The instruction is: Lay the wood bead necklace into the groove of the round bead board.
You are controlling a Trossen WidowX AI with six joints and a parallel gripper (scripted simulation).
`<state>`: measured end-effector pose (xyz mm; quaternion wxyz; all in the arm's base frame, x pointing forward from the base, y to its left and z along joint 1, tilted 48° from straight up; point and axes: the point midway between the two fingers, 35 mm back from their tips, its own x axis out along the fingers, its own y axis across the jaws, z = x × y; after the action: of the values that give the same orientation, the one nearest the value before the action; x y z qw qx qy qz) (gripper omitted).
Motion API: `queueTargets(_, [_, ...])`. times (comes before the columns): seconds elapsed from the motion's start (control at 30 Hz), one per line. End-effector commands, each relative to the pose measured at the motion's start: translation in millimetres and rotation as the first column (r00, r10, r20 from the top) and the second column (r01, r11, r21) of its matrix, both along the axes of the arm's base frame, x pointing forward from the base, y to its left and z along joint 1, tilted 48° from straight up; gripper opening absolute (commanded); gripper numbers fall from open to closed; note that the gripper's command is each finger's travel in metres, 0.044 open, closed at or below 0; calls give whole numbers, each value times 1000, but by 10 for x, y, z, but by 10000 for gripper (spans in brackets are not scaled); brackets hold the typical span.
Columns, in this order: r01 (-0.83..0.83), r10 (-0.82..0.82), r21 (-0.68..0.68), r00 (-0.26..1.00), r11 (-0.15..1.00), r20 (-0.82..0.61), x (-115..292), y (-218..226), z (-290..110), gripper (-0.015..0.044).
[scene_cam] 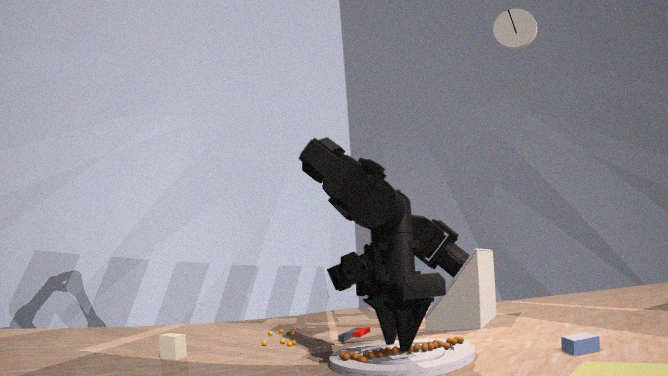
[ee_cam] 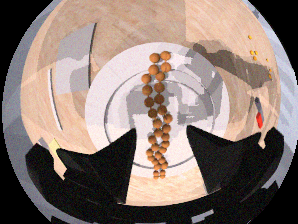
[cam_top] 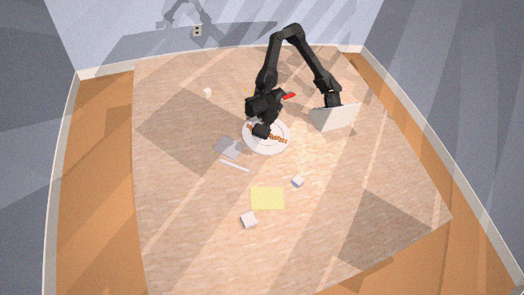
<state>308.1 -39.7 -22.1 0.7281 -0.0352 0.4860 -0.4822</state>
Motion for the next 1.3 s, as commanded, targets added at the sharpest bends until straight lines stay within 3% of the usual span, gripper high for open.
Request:
queueTargets(0.0, [3, -3, 1, 1000, 1000, 6, 13, 7, 12, 367])
queueTargets(0.1, [3, -3, 1, 1000, 1000, 6, 13, 7, 12, 440])
queueTargets(0.77, [3, -3, 1, 1000, 1000, 6, 13, 7, 12, 440])
queueTargets(0.83, [-28, 28, 0, 999, 1000, -28, -12, 50, 8, 387])
queueTargets(1.0, [-259, 254, 18, 926, 966, -278, -219, 351, -8, 256])
queueTargets(1.07, [-316, 307, 30, 888, 948, -342, -278, 422, -8, 250])
queueTargets(1.27, [-323, 314, 32, 883, 946, -349, -286, 431, -8, 250])
